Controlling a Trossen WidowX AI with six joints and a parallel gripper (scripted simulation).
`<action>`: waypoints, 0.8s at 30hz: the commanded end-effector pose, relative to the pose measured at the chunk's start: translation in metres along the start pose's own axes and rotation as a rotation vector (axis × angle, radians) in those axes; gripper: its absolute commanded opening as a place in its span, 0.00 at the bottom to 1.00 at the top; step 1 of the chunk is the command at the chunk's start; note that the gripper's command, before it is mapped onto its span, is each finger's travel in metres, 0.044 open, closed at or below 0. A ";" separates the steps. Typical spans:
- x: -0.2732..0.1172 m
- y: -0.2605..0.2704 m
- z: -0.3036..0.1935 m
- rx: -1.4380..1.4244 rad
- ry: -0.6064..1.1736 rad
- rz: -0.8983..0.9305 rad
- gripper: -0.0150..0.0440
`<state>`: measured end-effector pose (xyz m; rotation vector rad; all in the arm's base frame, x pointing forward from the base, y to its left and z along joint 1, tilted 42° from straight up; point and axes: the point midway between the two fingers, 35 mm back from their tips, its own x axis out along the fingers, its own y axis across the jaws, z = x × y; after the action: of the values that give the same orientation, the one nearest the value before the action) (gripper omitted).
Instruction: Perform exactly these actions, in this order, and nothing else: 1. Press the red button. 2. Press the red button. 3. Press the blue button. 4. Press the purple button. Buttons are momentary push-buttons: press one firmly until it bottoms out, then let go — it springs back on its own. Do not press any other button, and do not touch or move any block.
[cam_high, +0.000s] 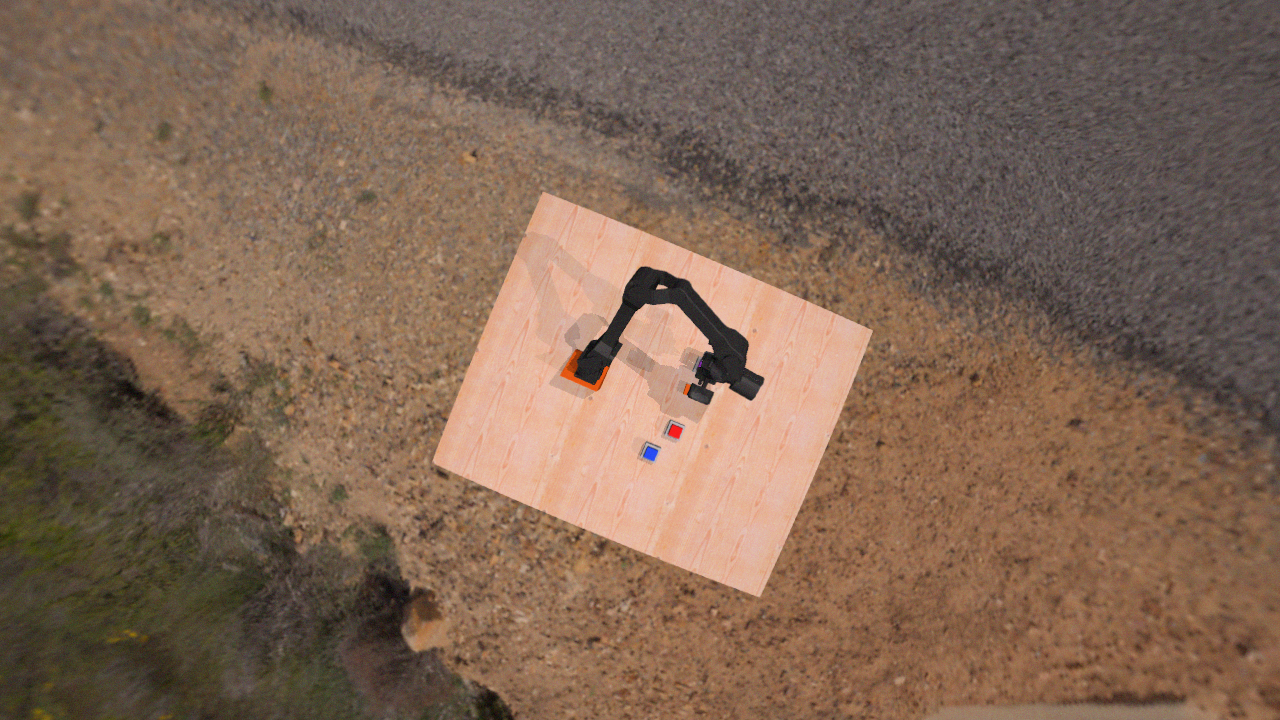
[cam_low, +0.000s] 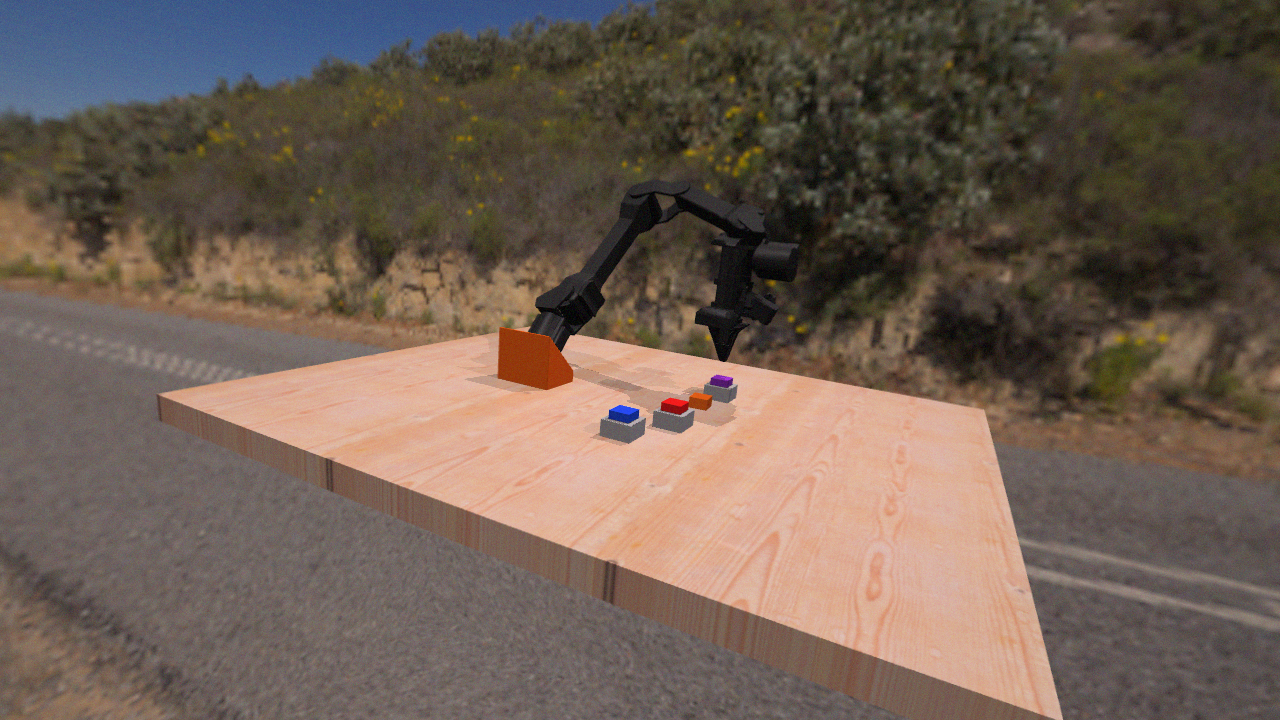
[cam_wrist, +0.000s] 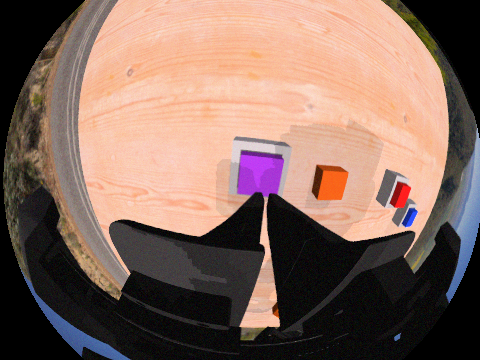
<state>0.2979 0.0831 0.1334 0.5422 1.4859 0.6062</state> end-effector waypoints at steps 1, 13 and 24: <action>0.006 0.000 0.001 0.005 -0.015 0.004 0.29; 0.024 0.000 0.002 0.005 -0.015 0.004 0.29; 0.039 0.001 0.001 0.005 -0.015 0.006 0.29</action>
<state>0.2995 0.1071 0.1076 0.5455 1.4701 0.6028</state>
